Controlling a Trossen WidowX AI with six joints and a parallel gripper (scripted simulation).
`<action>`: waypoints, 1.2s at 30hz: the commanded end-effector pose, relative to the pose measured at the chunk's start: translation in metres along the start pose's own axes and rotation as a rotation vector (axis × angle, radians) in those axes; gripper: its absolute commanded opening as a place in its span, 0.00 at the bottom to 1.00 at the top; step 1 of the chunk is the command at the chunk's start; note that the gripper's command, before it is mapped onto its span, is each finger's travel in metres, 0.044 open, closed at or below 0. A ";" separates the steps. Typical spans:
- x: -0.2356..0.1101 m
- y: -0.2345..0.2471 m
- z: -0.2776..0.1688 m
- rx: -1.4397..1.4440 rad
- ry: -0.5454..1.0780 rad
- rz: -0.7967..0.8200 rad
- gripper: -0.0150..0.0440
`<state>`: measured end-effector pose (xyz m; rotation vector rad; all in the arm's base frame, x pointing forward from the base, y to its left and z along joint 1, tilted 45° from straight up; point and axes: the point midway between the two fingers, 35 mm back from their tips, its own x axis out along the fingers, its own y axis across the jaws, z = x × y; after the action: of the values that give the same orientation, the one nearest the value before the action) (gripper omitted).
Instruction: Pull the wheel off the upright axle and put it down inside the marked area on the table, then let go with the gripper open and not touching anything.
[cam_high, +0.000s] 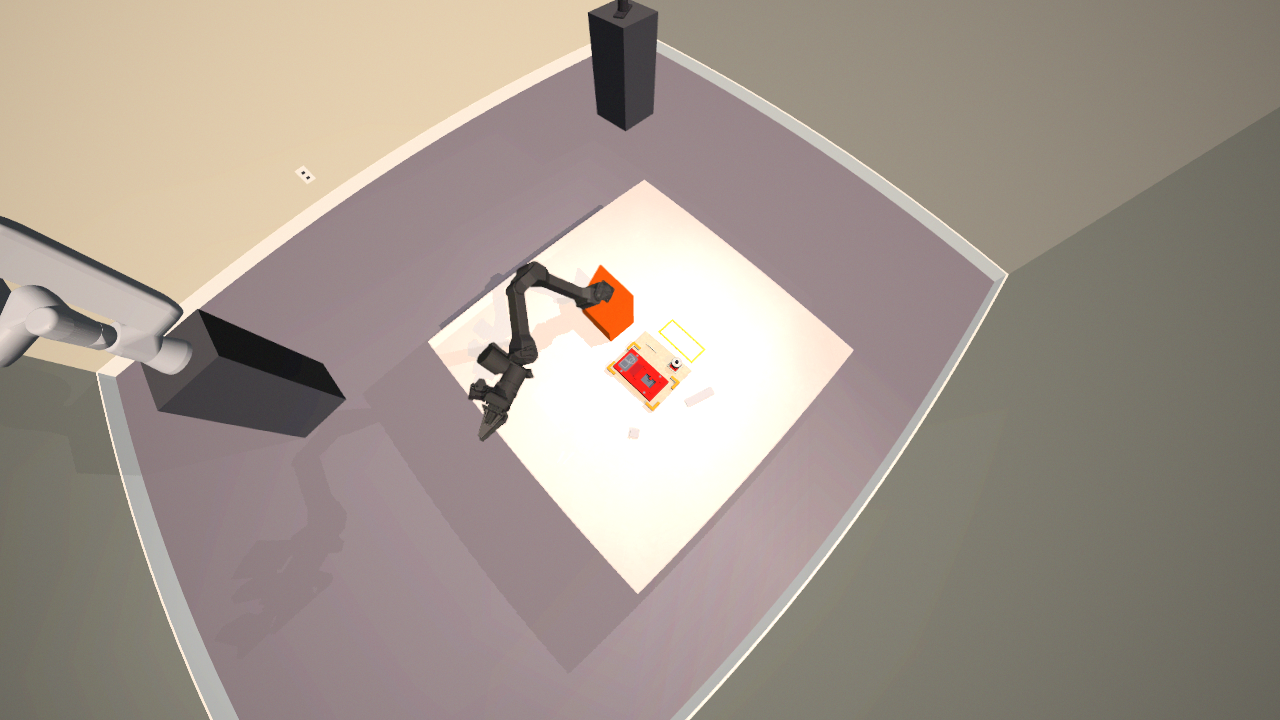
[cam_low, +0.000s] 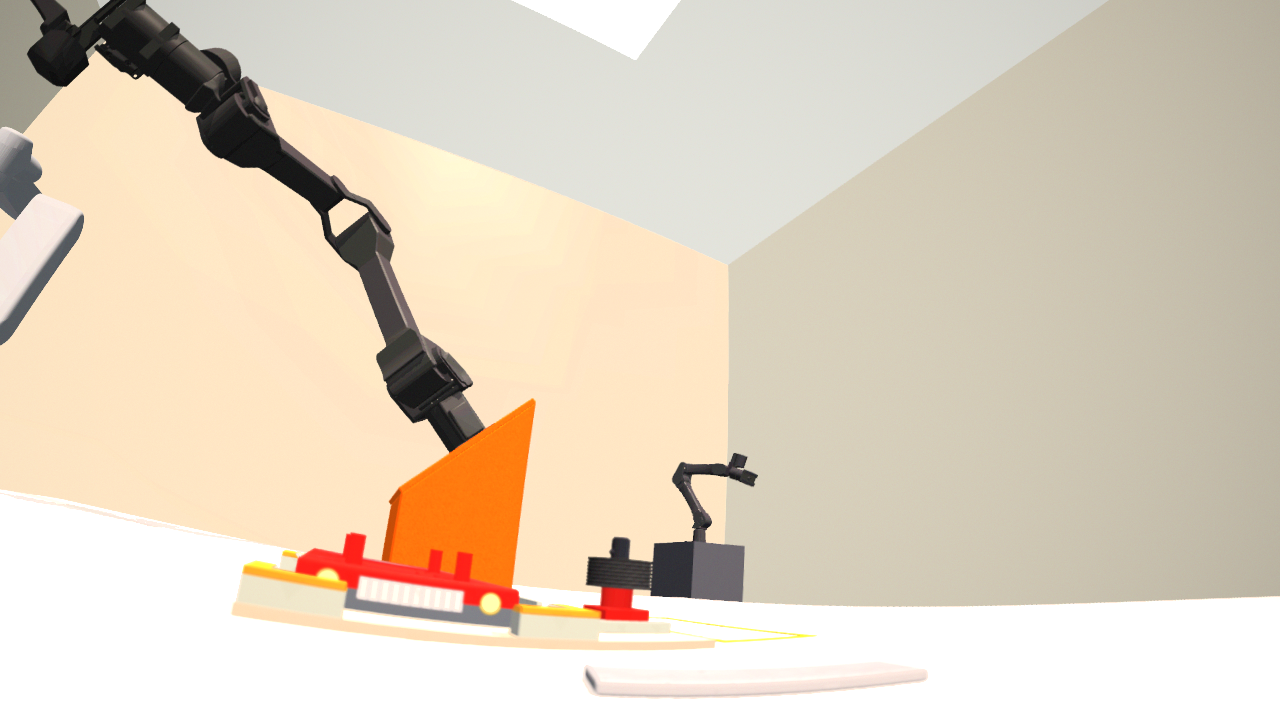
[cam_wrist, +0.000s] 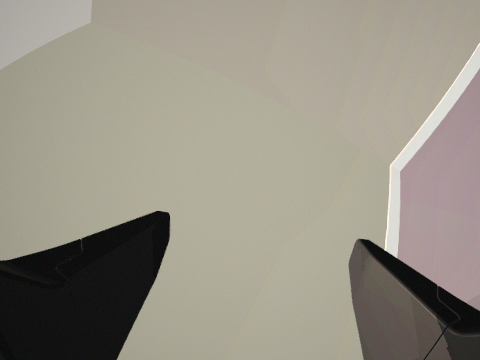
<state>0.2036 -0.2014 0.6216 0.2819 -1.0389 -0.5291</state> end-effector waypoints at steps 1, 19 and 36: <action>0.004 -0.018 -0.053 0.090 0.120 -0.080 0.76; -0.023 -0.026 -0.190 0.231 0.429 -0.223 0.76; -0.118 -0.058 -0.355 0.313 0.810 -0.593 0.76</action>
<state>0.4336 -0.2038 0.3731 0.9554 -0.3145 -0.6425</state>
